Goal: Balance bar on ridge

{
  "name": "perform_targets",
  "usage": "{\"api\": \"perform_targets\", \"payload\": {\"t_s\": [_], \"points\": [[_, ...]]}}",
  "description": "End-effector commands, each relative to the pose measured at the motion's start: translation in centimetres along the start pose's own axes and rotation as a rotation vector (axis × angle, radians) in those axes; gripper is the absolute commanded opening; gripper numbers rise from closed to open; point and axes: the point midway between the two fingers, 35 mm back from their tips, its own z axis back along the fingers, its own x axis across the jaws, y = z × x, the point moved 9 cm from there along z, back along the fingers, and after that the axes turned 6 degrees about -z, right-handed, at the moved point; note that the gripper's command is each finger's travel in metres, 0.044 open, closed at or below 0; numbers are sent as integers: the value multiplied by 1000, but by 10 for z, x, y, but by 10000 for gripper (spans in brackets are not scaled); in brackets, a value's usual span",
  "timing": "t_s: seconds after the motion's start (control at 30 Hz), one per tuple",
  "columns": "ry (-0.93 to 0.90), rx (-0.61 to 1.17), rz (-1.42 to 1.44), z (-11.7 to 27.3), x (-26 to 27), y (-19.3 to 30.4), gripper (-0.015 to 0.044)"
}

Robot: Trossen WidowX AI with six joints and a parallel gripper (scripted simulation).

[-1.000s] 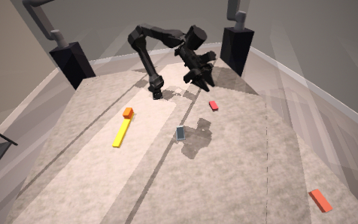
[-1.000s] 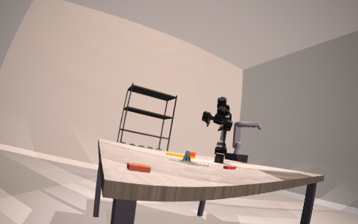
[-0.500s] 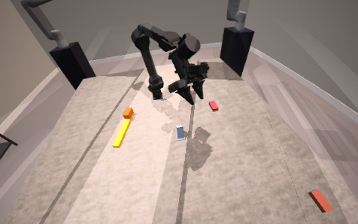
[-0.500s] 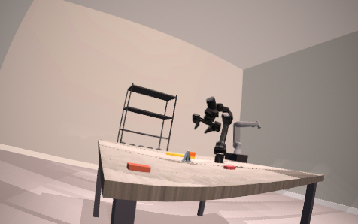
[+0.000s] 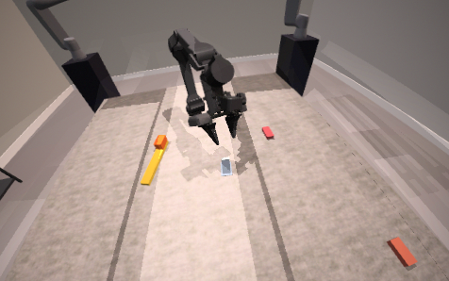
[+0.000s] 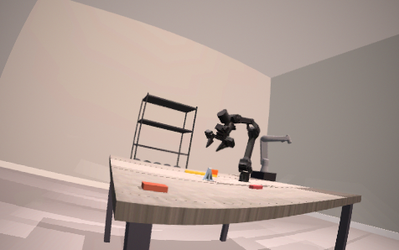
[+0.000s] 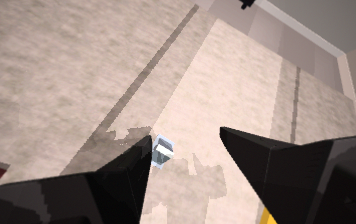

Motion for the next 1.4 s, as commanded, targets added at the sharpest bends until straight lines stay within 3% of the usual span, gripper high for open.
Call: {"api": "perform_targets", "payload": {"t_s": [0.0, 1.37], "points": [[13, 37, -22, -4, -12, 2, 315], [124, 452, -494, -5, -163, 91, 315]]}}
